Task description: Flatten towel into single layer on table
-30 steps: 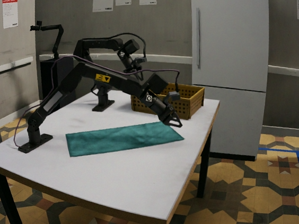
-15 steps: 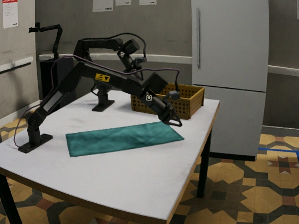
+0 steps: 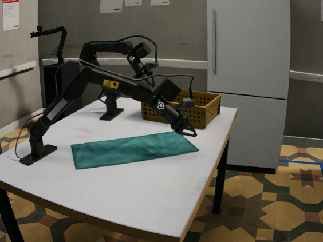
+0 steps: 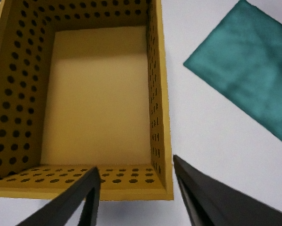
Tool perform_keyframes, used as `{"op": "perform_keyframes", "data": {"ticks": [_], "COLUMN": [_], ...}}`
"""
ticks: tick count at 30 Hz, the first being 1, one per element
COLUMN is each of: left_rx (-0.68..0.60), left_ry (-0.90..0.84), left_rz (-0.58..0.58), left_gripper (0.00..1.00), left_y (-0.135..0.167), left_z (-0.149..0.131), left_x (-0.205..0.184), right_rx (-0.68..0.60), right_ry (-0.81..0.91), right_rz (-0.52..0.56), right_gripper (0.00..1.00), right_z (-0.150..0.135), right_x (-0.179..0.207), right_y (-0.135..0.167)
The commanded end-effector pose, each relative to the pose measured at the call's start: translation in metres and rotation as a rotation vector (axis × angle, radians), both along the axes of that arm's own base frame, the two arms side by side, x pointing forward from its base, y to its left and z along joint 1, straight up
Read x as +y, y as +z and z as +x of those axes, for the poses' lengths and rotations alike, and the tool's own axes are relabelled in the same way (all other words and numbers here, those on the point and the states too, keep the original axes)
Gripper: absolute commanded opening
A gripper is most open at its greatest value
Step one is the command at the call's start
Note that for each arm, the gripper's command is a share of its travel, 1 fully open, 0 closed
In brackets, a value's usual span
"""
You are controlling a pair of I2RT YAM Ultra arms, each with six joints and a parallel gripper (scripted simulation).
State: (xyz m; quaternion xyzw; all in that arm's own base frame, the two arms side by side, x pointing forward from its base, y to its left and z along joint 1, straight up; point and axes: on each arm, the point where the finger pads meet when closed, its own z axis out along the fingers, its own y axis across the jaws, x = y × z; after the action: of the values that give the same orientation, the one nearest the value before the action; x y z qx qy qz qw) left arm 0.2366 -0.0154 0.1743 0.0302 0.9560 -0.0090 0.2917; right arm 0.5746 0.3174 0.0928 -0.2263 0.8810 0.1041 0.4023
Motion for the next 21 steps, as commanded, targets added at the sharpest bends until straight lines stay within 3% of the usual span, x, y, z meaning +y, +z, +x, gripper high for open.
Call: {"op": "perform_keyframes", "data": {"ticks": [1,4,21], "left_rx": [-0.003,-0.074,-0.066], "left_ry": [0.000,-0.003,-0.003], "left_rz": [0.000,-0.006,-0.006], "left_gripper": [0.64,0.64,0.64], "left_y": [0.011,0.020,0.018], "left_z": [0.003,0.008,0.006], "left_x": [0.000,0.000,0.000], "right_rx": [-0.018,-0.018,0.130], "right_ry": [0.000,-0.039,-0.524], "right_rz": [0.010,0.015,-0.002], "right_gripper": [0.64,0.64,0.64], "right_z": [0.002,-0.006,-0.086], "right_x": [0.001,-0.005,-0.106], "right_y": [0.010,0.016,0.027]}}
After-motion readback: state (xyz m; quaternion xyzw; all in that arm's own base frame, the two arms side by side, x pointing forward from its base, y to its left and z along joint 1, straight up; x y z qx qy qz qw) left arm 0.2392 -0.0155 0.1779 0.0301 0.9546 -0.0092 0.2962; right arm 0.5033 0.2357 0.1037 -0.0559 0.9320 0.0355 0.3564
